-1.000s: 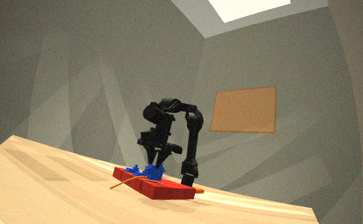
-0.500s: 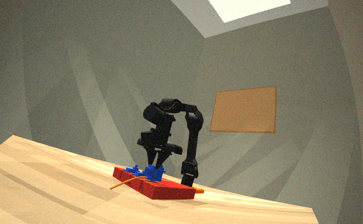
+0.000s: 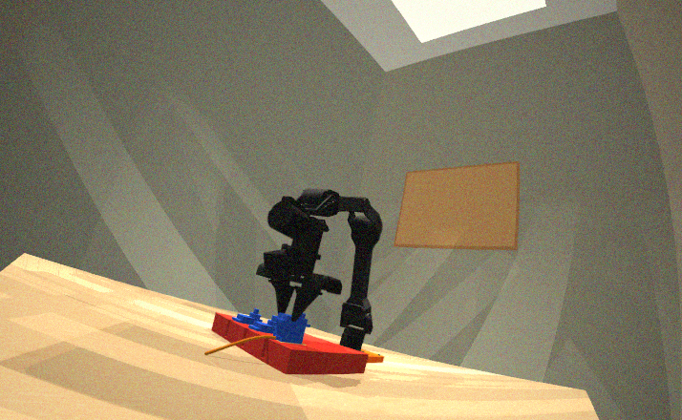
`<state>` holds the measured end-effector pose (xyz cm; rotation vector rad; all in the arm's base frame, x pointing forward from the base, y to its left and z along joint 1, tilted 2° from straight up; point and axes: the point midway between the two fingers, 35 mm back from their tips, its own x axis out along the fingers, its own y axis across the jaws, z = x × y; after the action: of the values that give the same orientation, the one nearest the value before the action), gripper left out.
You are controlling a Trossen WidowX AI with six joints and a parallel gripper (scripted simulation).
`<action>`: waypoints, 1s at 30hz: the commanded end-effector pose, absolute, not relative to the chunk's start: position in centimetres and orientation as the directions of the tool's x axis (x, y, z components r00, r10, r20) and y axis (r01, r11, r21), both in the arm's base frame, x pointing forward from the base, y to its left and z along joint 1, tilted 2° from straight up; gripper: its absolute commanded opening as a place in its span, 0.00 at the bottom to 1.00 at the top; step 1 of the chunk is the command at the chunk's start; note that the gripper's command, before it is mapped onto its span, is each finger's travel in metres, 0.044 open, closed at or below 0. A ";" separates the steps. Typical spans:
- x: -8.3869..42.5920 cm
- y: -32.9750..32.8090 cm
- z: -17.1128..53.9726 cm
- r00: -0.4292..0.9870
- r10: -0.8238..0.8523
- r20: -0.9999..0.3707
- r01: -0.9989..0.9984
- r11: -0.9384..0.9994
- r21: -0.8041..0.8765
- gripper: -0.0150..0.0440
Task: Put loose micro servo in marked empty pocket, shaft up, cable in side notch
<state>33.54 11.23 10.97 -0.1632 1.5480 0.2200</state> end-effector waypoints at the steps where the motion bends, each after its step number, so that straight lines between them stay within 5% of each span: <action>1: 33.5 11.2 10.6 0.008 0.037 -0.999 -0.241 0.970 0.034 0.25; 30: 33.5 11.3 8.6 0.008 0.037 -0.999 -0.241 0.970 0.034 0.25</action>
<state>33.57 11.32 8.89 -0.1635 1.5482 0.2214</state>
